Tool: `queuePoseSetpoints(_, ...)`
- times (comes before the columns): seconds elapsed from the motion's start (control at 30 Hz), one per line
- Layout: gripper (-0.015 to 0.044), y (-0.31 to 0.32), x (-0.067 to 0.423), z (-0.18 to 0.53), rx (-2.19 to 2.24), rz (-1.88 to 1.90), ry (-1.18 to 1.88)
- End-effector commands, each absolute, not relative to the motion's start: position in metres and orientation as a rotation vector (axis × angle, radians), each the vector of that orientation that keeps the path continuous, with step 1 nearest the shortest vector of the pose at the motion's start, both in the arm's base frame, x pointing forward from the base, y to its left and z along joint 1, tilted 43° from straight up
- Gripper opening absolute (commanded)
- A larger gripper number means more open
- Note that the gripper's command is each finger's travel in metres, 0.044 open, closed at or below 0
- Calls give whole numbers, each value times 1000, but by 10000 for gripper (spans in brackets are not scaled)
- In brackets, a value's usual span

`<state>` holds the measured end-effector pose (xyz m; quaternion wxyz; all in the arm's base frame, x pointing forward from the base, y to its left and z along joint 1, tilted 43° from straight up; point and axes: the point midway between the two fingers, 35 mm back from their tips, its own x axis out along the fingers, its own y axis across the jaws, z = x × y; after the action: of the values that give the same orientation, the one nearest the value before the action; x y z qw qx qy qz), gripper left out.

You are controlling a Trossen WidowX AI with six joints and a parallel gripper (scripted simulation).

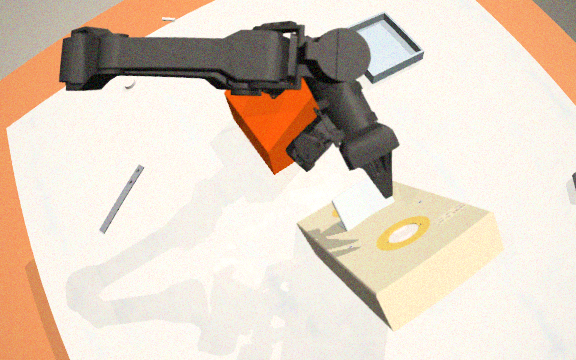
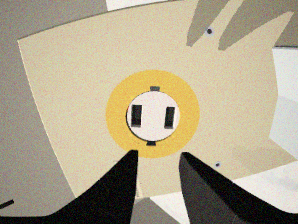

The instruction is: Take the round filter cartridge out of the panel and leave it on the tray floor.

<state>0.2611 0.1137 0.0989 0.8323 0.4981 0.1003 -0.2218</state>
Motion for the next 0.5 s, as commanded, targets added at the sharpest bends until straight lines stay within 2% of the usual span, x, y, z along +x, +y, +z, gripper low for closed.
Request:
queuePoseSetpoints(0.0, 112, 113, 262, 98, 1046, -470, 208)
queuePoseSetpoints(0.47, 112, 109, 282, 89, 1048, -474, 213)
